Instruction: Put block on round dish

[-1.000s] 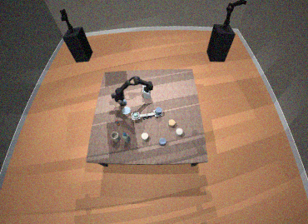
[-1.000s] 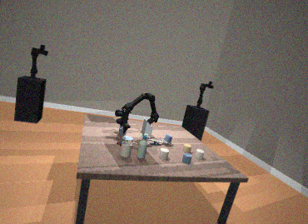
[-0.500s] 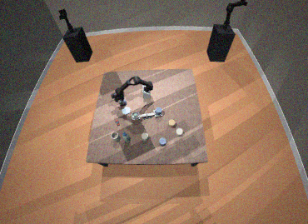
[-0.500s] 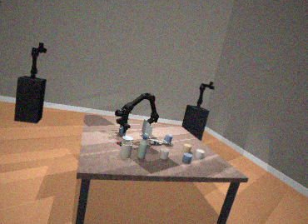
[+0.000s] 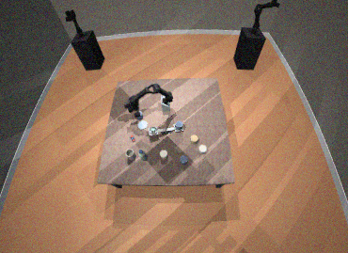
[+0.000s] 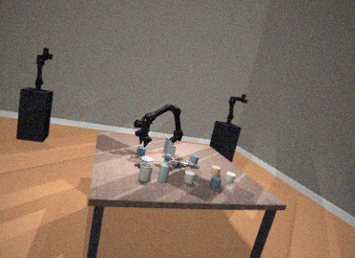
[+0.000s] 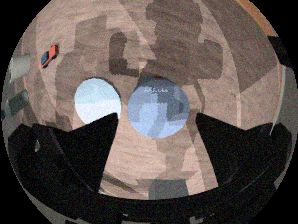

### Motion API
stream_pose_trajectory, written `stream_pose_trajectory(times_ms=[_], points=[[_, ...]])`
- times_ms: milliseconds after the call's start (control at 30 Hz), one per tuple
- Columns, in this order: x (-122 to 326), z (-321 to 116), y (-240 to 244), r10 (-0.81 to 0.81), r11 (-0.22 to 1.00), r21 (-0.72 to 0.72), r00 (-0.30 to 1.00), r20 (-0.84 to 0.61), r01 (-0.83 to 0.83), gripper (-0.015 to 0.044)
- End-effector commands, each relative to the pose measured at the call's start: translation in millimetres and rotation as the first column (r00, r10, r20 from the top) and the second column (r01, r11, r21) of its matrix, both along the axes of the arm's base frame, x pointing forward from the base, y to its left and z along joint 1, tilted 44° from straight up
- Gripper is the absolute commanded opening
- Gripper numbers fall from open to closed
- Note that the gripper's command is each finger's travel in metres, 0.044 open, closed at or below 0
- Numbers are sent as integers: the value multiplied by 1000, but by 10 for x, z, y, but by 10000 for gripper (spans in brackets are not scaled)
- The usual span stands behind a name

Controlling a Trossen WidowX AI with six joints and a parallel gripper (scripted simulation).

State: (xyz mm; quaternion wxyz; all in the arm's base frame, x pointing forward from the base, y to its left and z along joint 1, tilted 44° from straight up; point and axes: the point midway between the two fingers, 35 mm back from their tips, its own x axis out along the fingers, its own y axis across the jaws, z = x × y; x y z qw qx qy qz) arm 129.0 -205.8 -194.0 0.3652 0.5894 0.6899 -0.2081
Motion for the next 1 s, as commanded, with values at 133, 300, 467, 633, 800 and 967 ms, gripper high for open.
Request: stream_pose_trajectory(times_ms=[133, 300, 467, 633, 800, 967], points=[[227, 132, -89, 174, 984, -58, 980, 100, -169, 260], [372, 212, -72, 293, 956, -72, 935, 202, -284, 260], [523, 298, -44, 409, 912, -100, 861, 304, -398, 260], [673, 387, -6, 512, 854, -140, 761, 397, -501, 260], [822, 480, 42, 601, 783, -192, 639, 480, -592, 260], [968, 574, 100, 670, 702, -253, 498, 550, -666, 260]])
